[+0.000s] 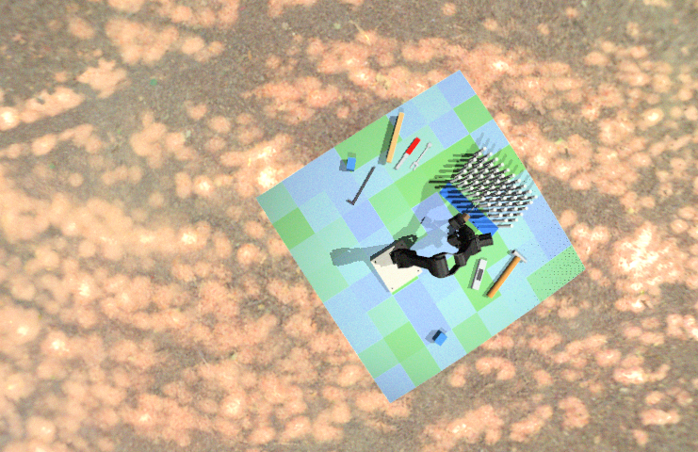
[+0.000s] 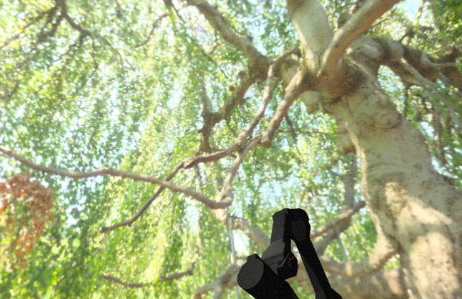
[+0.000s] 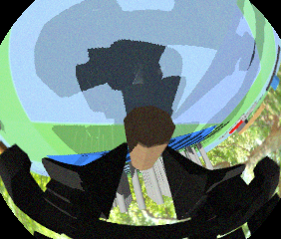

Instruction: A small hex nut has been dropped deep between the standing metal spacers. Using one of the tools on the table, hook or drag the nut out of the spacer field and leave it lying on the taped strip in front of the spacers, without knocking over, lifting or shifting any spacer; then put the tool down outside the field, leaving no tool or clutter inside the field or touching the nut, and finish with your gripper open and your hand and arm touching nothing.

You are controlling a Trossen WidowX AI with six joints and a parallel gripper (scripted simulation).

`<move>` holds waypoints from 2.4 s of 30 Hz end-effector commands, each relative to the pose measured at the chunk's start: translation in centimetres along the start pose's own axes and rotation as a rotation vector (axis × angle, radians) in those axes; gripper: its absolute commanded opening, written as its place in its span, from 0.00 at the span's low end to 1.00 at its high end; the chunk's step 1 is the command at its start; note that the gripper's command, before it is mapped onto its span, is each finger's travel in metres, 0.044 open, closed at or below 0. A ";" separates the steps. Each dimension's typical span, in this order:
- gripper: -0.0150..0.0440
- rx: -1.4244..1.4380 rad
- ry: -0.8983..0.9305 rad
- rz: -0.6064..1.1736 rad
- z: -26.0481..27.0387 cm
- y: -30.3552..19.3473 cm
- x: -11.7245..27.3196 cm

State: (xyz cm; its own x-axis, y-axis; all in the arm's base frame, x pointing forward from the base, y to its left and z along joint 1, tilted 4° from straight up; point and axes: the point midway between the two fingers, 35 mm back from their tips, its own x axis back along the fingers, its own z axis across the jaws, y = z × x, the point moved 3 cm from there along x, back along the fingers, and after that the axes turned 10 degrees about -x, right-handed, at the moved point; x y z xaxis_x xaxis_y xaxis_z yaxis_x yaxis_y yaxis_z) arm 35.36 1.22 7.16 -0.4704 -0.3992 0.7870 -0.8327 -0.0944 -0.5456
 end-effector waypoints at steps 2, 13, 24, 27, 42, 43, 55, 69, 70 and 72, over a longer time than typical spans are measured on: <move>0.25 0.006 -0.004 0.000 -0.1 0.4 0.3; 0.25 0.006 -0.004 -0.001 0.1 1.0 0.7; 0.25 0.006 -0.004 -0.001 0.2 1.7 1.2; 0.25 0.006 -0.004 -0.002 0.2 1.9 1.3; 0.25 0.006 -0.003 -0.003 0.4 2.9 2.0; 0.25 0.006 -0.003 -0.003 0.4 3.0 2.0; 0.25 0.006 -0.003 -0.003 0.6 3.9 2.6; 0.25 0.006 -0.002 -0.004 0.8 4.9 3.3; 0.25 0.006 -0.002 -0.004 0.8 4.9 3.3; 0.25 0.006 -0.002 -0.005 0.8 5.1 3.4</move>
State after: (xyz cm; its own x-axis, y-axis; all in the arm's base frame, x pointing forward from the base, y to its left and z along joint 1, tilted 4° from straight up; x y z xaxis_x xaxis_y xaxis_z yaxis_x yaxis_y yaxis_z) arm 30.10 -1.38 6.82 -0.4669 -0.3965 0.7904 -0.8350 -0.0965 -0.5417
